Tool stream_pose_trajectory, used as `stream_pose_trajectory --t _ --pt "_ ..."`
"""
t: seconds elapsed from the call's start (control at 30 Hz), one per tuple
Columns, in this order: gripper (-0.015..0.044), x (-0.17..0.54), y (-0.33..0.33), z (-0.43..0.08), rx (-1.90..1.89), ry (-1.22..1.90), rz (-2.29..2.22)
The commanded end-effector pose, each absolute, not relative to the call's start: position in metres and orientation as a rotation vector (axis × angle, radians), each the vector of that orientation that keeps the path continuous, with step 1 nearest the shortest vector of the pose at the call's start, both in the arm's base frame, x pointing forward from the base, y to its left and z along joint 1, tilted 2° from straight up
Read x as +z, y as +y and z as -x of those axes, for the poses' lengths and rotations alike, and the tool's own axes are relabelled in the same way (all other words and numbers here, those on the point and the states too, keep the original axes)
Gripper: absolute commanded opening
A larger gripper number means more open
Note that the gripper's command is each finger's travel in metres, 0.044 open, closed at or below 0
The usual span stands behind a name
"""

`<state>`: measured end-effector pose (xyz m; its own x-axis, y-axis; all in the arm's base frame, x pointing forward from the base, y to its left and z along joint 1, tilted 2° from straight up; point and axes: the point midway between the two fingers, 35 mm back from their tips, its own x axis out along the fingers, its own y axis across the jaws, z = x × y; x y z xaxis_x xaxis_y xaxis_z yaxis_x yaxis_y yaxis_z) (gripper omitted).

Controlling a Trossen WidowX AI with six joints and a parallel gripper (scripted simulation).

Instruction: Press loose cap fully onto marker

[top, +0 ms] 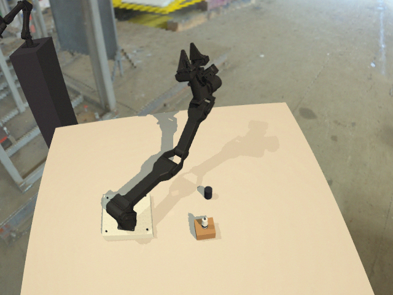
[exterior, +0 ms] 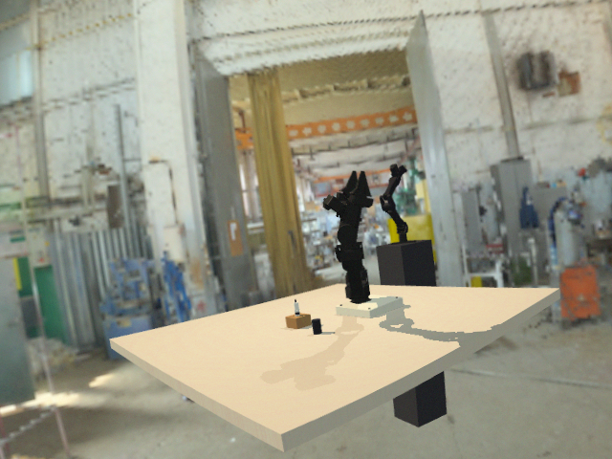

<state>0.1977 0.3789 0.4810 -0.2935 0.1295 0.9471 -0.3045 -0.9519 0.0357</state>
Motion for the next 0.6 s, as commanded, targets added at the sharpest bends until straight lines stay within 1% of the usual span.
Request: stream_pose_trajectory --t 0.0,0.13,0.17,0.37,0.57 --pt "0.0374 0.482 0.379 -0.197 2.323 -0.217 -1.677" --pt "0.0269 0.497 0.370 -0.173 2.412 -0.180 -1.703" --pt "0.0256 0.503 0.365 -0.162 2.453 -0.162 -1.714" --pt "0.0256 0.538 0.332 -0.101 2.691 -0.065 -1.768" --pt "0.0256 0.576 0.269 -0.029 3.022 0.031 -1.828"
